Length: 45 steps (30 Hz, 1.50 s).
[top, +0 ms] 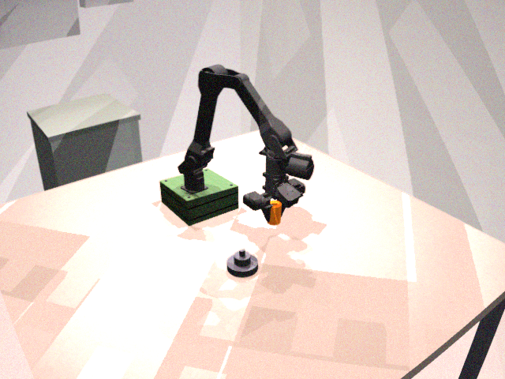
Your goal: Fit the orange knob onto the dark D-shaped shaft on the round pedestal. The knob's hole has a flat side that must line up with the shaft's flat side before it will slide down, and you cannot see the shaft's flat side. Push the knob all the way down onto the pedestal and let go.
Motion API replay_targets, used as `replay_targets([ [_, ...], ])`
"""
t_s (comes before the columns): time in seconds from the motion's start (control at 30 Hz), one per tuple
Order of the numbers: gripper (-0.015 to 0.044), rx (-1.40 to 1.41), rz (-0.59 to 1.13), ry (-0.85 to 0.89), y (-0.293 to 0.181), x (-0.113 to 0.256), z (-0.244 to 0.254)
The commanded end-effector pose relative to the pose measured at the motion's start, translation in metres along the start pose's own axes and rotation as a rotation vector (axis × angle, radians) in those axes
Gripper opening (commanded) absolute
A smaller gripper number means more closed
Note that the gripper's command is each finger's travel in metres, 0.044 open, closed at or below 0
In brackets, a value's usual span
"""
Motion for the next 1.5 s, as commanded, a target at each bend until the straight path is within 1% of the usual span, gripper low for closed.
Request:
replay_targets([
  [0.0, 0.0000, 0.003, -0.012, 0.010, 0.003, 0.035, 0.002],
  [0.23, 0.0000, 0.003, -0.011, 0.009, -0.003, 0.089, -0.003],
  [0.33, 0.0000, 0.003, -0.011, 0.009, -0.005, 0.100, -0.005],
  [0.53, 0.0000, 0.003, -0.012, 0.009, -0.003, 0.100, -0.006],
  [1.13, 0.0000, 0.003, -0.017, 0.006, 0.039, 0.088, -0.032],
  [1.47, 0.0000, -0.057, -0.033, 0.003, 0.061, 0.080, -0.053],
])
Point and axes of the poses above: the point midway between the two fingers, 35 mm back from their tips, its own x axis back along the fingers, its own z axis across the jaws, y = z × x, the point moved 7 cm from there along x, back along the fingers, and after that the axes turned 15 degrees about -x, right-handed, at the moved point
